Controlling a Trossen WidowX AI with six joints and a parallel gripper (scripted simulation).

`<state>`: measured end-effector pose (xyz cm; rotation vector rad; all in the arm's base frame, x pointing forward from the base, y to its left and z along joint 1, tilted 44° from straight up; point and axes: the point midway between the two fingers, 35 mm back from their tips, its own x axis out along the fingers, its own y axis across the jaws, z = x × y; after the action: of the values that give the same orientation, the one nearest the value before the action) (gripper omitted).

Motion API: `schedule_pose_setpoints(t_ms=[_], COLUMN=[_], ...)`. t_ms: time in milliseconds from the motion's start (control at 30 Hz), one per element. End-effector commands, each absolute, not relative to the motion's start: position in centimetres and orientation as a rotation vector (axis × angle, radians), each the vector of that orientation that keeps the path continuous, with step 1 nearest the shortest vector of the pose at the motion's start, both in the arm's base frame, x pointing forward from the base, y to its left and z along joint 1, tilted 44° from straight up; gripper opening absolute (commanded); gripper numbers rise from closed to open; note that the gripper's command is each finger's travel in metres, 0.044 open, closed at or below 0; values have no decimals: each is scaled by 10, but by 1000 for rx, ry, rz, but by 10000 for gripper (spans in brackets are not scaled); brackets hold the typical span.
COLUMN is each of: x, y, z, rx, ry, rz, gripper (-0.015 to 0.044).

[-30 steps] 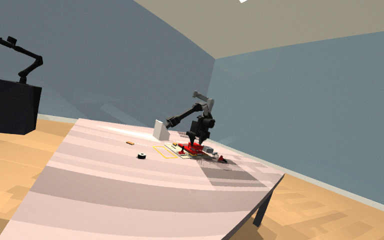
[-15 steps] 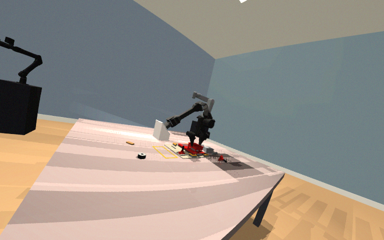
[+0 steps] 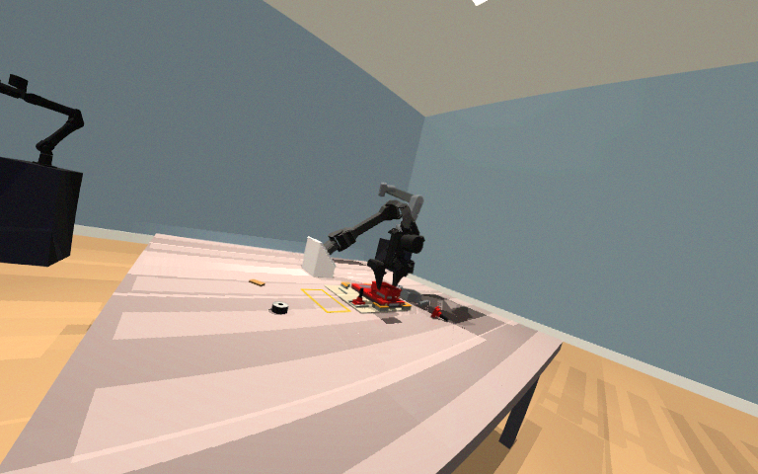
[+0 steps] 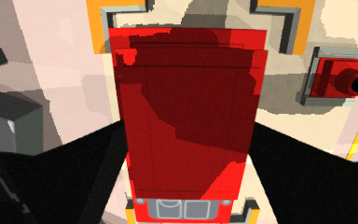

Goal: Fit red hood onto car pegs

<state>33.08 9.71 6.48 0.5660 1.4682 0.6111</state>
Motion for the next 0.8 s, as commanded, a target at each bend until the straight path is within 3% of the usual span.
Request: schedule_pose_setpoints(t_ms=[0,767], x=[330,330], y=[98,102], z=[65,61], rx=[571,571], ry=[1468,1468], rz=[614,614], gripper=[0,0])
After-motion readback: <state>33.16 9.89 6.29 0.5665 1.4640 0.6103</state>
